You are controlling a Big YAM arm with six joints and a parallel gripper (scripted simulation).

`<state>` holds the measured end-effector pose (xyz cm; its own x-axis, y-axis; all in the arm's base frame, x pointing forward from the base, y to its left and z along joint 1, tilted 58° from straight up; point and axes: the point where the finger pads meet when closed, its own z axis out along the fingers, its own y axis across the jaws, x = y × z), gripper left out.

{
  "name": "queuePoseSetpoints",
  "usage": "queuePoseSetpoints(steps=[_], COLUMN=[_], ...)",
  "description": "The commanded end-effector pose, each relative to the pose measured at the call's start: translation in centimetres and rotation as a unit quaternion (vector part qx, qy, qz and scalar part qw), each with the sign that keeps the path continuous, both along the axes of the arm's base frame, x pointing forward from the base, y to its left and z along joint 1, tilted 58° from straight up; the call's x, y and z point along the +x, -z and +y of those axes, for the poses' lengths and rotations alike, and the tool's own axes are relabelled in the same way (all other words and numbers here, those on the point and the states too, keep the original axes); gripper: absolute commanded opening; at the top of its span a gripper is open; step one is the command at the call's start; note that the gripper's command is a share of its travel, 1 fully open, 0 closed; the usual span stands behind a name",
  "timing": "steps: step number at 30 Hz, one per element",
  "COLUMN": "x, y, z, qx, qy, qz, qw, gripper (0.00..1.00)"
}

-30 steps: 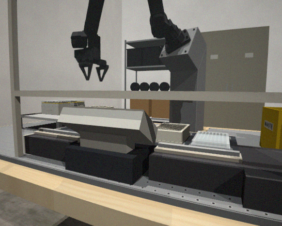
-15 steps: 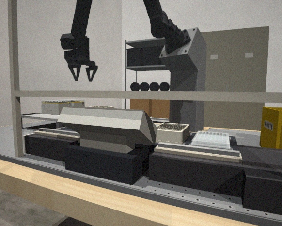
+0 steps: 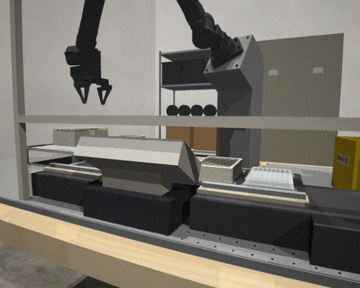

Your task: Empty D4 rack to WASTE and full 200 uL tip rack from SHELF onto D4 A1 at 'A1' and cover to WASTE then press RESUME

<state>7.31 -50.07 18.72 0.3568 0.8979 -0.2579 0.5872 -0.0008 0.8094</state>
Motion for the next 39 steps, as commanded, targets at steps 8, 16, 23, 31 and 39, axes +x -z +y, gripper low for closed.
queuePoseSetpoints(steps=[8,16,23,31,39], x=[-2.8,-4.4,-5.6,-4.5,-4.6], y=[-2.0,-3.2,-4.2,-6.1,-4.8], z=[-4.7,-8.2,-11.3,-11.5,-11.4], qx=[-0.016,-0.017,-0.017,-0.031,-0.019], qy=[0.005,0.006,0.006,-0.004,0.0], qz=[0.007,0.007,0.007,0.01,0.007], qw=[1.0,1.0,1.0,0.999,1.0], gripper=[1.0,1.0,1.0,1.0,1.0])
